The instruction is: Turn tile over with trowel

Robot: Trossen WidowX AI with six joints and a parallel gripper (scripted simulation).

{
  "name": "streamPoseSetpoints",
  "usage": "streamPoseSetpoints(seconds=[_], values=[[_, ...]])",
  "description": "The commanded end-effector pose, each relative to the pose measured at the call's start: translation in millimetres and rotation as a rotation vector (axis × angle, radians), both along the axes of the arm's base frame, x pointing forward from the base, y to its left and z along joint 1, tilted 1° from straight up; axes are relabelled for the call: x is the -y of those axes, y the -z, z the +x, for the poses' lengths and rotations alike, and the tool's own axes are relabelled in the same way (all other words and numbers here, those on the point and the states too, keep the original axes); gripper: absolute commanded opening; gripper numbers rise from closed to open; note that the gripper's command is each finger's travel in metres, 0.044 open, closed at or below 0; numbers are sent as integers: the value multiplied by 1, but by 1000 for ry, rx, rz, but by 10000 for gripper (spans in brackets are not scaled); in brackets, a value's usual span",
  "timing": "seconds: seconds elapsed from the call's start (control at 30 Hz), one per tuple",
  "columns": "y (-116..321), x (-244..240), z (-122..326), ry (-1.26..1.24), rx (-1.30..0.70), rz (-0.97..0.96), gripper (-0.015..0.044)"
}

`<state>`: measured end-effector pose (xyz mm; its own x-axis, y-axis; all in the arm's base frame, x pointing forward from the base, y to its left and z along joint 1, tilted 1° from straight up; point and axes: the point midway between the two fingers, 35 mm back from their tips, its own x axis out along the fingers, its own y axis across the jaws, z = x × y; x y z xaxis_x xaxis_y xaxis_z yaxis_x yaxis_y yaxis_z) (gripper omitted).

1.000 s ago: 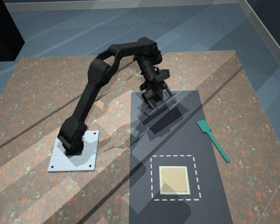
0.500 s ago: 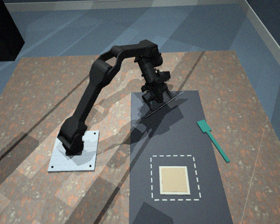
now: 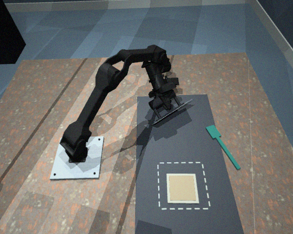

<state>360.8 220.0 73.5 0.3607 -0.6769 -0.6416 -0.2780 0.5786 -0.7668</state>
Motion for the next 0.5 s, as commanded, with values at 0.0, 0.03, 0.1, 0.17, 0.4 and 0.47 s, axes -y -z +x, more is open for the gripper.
streamPoseSetpoints(seconds=[0.0,0.03,0.1,0.17,0.4,0.47], values=[[-2,0,1,4,12,2,157],[-2,0,1,4,12,2,184],[-2,0,1,4,12,2,236],[-2,0,1,4,12,2,289],[-2,0,1,4,12,2,300],[-2,0,1,4,12,2,300]])
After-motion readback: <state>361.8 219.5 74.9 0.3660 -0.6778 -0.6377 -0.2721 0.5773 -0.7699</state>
